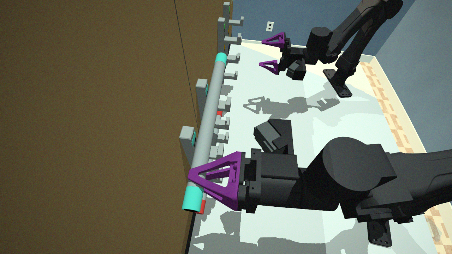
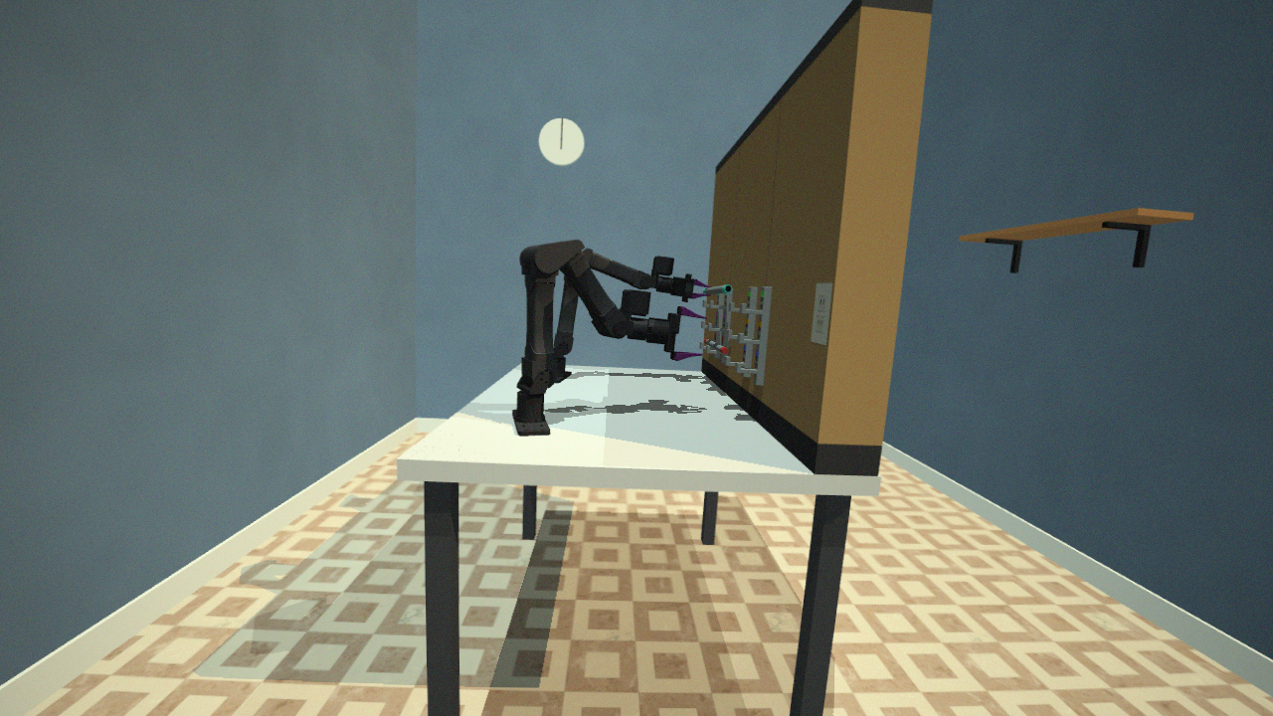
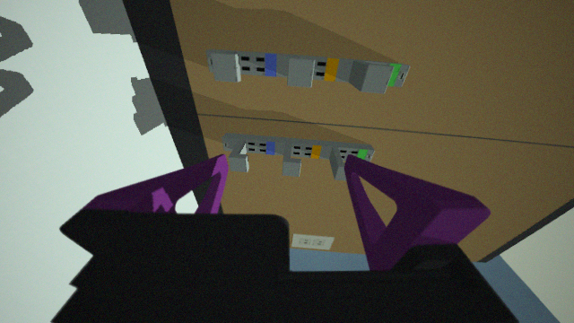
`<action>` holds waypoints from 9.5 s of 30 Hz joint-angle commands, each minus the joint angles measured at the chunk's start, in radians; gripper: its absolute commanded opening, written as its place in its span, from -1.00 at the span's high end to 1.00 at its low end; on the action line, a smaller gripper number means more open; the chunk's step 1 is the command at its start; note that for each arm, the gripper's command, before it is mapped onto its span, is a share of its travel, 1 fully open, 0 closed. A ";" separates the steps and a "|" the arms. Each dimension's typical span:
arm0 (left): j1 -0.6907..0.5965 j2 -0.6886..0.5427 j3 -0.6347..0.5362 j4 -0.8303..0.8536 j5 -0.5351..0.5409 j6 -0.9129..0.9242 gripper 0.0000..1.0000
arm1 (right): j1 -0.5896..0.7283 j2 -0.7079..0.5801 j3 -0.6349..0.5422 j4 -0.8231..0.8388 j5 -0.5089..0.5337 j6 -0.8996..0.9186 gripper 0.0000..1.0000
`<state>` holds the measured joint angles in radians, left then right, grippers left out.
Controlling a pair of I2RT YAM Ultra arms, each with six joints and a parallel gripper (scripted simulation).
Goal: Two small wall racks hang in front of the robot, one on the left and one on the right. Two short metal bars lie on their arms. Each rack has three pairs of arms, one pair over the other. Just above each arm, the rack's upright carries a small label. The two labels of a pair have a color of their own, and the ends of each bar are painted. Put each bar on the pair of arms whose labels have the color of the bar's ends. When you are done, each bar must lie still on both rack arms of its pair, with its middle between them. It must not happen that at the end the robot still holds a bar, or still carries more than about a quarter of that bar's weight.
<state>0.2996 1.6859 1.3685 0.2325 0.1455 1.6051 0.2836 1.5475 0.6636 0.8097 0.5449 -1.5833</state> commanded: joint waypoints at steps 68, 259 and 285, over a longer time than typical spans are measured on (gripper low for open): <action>-0.010 -0.039 -0.004 0.052 0.000 -0.034 1.00 | -0.009 -0.035 0.002 0.036 -0.004 0.010 -1.00; -0.010 -0.016 -0.151 0.217 -0.001 -0.033 1.00 | -0.009 -0.035 0.002 0.036 -0.005 0.010 -1.00; -0.010 -0.011 -0.165 0.236 -0.001 -0.033 1.00 | -0.009 -0.035 0.002 0.036 -0.005 0.010 -1.00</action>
<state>0.2996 1.6878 1.1999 0.4244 0.1452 1.6035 0.2836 1.5475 0.6636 0.8097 0.5442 -1.5833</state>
